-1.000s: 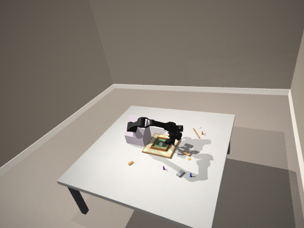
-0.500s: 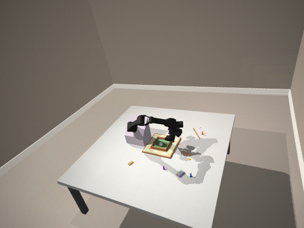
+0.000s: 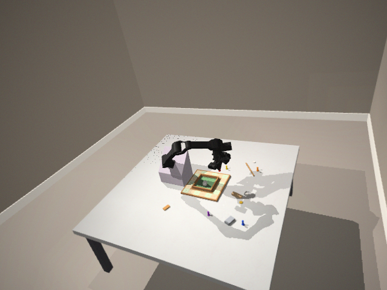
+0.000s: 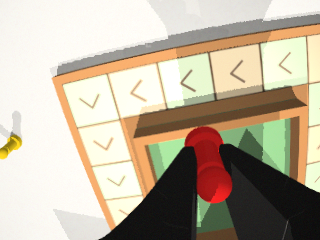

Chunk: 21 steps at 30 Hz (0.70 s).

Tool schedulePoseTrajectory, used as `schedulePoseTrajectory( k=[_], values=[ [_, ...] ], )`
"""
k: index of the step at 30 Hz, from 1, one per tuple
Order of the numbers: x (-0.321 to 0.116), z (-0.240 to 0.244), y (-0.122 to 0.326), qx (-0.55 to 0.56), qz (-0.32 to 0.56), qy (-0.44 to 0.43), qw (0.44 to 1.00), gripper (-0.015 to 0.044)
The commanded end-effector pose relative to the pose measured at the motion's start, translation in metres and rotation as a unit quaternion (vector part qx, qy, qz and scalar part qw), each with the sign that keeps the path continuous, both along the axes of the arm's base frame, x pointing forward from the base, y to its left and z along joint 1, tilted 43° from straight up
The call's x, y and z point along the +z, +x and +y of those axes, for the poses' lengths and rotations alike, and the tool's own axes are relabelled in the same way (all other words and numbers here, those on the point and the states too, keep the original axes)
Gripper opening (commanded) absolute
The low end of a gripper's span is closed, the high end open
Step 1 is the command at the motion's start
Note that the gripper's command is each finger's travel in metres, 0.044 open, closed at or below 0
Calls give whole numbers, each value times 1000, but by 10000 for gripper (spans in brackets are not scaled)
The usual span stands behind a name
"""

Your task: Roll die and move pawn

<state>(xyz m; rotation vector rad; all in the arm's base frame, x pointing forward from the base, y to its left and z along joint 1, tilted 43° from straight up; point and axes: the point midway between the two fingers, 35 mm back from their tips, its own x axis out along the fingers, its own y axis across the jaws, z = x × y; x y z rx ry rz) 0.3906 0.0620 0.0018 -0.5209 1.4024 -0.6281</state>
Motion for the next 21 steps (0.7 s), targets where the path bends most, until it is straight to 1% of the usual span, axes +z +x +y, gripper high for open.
schedulePoseTrajectory(
  k=[1, 13, 21],
  values=[
    [-10, 4, -4, -4, 0, 2, 1000, 0],
    [-109, 13, -45, -4, 0, 3, 1000, 0],
    [-117, 11, -47, -4, 0, 3, 1000, 0]
  ],
)
